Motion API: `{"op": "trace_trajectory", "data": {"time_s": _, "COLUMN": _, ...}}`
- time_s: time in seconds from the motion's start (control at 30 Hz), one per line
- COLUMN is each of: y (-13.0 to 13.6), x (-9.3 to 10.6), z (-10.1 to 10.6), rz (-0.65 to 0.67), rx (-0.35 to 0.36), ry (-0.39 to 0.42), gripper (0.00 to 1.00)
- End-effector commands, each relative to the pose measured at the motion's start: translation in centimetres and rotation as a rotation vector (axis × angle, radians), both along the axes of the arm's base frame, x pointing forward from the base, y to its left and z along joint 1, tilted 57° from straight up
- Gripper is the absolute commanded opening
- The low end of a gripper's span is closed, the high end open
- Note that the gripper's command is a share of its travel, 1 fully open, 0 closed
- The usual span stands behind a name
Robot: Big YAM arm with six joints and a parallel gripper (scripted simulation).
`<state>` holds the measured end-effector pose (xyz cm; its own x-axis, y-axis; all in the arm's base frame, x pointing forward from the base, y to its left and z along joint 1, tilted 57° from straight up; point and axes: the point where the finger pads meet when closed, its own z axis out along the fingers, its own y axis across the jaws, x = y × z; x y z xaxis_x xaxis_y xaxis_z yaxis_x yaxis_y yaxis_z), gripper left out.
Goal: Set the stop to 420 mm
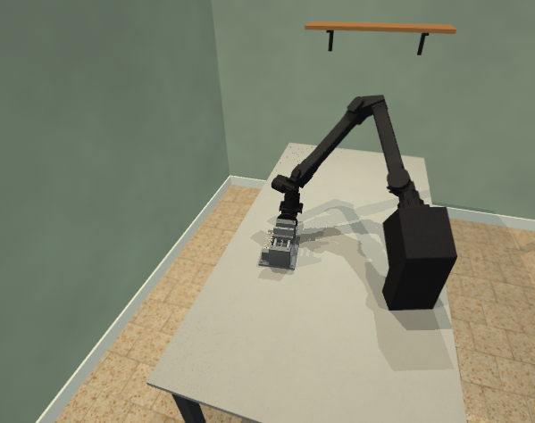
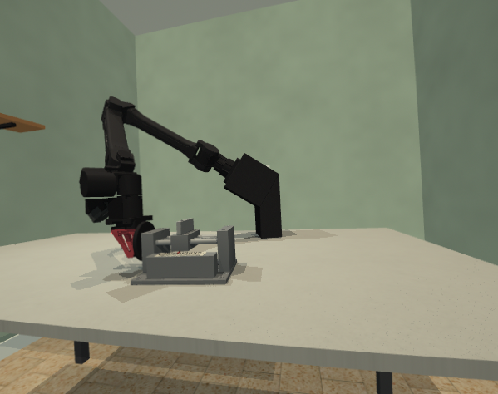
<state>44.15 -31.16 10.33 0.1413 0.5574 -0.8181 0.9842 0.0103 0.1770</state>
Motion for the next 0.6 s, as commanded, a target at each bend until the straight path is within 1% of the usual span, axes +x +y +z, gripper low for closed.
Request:
{"op": "trace_trajectory", "data": {"time_s": 0.0, "y": -0.12, "x": -0.14, "z": 0.34, "rz": -0.017, "rx": -0.005, "ry": 0.000, "gripper": 0.06}}
{"op": "trace_trajectory", "data": {"time_s": 0.1, "y": 0.19, "x": 0.64, "z": 0.19, "rz": -0.008, "rx": -0.004, "ry": 0.002, "gripper": 0.06}}
{"op": "trace_trajectory", "data": {"time_s": 0.57, "y": 0.15, "x": 0.65, "z": 0.32, "rz": -0.008, "rx": -0.006, "ry": 0.001, "gripper": 0.06}}
